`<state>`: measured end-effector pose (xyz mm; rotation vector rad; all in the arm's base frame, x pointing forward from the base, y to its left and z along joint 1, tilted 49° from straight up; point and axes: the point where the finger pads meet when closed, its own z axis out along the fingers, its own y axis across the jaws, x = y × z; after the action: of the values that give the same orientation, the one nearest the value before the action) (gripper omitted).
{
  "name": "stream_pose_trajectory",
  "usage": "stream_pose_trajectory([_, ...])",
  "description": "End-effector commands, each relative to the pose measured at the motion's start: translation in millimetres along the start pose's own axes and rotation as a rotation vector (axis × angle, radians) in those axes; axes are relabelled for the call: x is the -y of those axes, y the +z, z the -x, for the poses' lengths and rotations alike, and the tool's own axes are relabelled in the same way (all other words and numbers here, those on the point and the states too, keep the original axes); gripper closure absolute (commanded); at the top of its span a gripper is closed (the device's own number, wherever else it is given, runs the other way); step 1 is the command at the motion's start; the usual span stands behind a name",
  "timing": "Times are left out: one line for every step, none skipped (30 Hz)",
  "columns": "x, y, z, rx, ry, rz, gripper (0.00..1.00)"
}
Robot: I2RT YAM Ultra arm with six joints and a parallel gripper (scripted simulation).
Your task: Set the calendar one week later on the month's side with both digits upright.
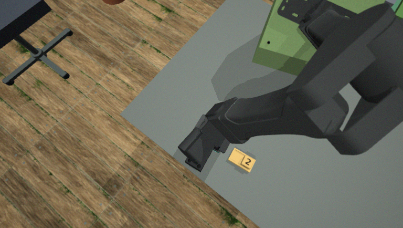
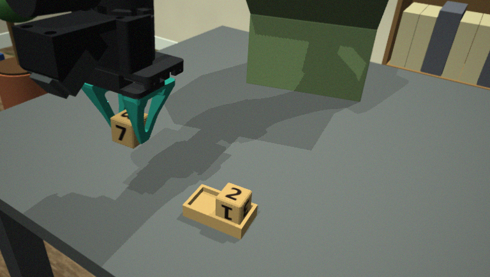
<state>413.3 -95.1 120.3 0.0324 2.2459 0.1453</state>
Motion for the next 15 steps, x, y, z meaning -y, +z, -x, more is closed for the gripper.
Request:
stream_pose_trajectory([-2,-6.7,-9,-0.036,0.007,0.017,0.73])
stream_pose_trajectory([-2,-11.7,-9,-0.036,0.007,0.017,0.73])
stream_pose_trajectory([-2,-15.8,-9,-0.036,0.007,0.017,0.73])
stream_pose_trajectory([-2,-18.9,-8,-0.036,0.007,0.017,0.73])
stream_pose_trajectory([-2,-21.0,-8,-0.036,0.007,0.017,0.73])
stream_pose_trajectory([-2,-22.1,-8,-0.036,0.007,0.017,0.73])
stream_pose_trajectory([-2,-22.6,-8,-0.036,0.007,0.017,0.73])
stream_pose_trajectory([-2,-22.7,-8,-0.036,0.007,0.017,0.73])
stream_pose_trajectory([-2,-22.7,-8,-0.036,0.007,0.017,0.73])
stream_pose_trajectory([-2,-22.7,-8,-0.036,0.007,0.017,0.73])
stream_pose_trajectory([-2,-22.7,-8,-0.036,0.007,0.017,0.73])
stream_pose_trajectory([-2,-22.7,-8,-0.036,0.007,0.017,0.73])
stream_pose_trajectory([-2,-22.7,-8,-0.036,0.007,0.017,0.73])
stream_pose_trajectory([-2,-22.7,-8,-0.036,0.007,0.017,0.73])
stream_pose_trajectory([-1,-22.6,-8,-0.036,0.011,0.017,0.73])
